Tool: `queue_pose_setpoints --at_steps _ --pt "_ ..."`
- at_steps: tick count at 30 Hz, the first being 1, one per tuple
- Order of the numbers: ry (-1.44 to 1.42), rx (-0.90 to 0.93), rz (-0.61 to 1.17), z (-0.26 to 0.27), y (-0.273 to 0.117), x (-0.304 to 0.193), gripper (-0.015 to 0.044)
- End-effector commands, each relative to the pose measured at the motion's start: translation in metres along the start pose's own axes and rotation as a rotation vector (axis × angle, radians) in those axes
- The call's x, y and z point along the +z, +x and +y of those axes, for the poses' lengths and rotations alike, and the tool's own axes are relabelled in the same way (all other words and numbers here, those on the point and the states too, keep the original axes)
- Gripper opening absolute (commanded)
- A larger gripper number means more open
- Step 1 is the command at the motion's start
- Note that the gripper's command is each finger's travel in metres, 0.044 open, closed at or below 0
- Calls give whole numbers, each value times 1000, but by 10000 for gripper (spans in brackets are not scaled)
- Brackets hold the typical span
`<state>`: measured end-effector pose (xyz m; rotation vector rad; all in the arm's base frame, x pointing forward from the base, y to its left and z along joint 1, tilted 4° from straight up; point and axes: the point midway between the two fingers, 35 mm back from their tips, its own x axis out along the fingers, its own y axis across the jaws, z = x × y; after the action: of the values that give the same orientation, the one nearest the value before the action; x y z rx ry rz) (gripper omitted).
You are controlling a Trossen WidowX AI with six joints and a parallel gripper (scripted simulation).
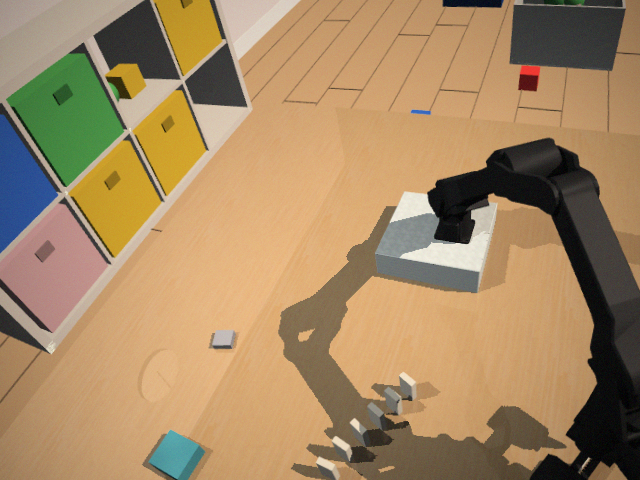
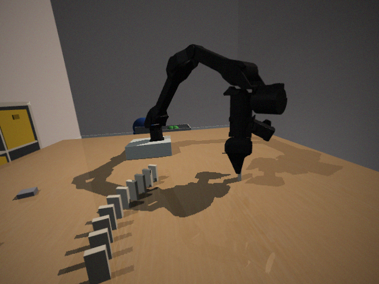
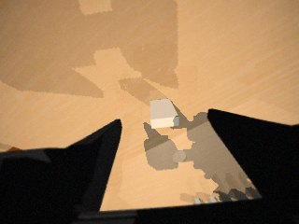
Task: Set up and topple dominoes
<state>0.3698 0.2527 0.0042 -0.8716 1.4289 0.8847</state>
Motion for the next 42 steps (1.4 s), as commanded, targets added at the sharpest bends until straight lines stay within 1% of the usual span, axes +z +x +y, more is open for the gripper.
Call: queue_pose_setpoints --at_steps 1,11,23,24,34,36,42 --pt "-5 2 -9 1 3 1 440" --pt "-5 2 -9 1 15 1 440" --pt "-5 2 -9 1 15 1 125" --pt "-5 2 -9 1 15 1 107" --pt "1 1 -12 2 13 0 107" --pt "20 -3 -20 2 -4 0 107" --pt "10 -5 -15 -1 -75 3 107"
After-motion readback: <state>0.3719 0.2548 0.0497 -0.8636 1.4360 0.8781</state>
